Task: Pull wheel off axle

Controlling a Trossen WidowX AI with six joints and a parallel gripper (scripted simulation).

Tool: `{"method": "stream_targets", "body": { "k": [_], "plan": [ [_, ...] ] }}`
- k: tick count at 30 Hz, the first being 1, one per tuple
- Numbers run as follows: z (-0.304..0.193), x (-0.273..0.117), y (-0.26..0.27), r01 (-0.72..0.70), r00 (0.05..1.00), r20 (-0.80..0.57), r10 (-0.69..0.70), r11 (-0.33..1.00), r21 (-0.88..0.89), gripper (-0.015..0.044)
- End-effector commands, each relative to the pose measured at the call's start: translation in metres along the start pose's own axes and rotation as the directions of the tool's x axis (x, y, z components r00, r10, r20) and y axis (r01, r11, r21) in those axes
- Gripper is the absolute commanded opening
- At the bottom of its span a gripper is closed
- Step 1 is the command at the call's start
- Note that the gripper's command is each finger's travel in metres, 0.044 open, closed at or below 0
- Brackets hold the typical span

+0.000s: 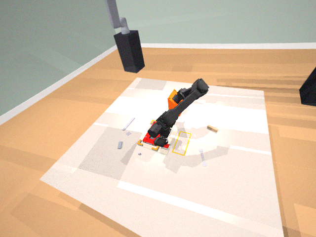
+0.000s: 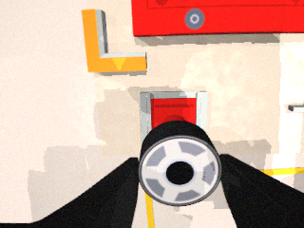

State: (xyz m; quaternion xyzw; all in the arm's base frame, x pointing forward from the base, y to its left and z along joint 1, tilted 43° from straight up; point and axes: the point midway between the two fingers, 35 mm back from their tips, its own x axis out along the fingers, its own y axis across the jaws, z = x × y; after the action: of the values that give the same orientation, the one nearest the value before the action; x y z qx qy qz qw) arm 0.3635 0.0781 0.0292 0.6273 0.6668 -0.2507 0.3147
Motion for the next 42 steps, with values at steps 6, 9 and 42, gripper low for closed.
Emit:
{"method": "stream_targets", "body": {
  "k": [6,9,42],
  "plan": [
    [-0.001,-0.003,0.0,-0.001,1.0,0.0,0.001,1.0,-0.006,0.0],
    [-0.001,-0.004,0.0,-0.001,1.0,0.0,0.001,1.0,-0.006,0.0],
    [-0.031,-0.037,-0.018,0.001,1.0,-0.001,-0.001,1.0,0.002,0.0]
  ]
}}
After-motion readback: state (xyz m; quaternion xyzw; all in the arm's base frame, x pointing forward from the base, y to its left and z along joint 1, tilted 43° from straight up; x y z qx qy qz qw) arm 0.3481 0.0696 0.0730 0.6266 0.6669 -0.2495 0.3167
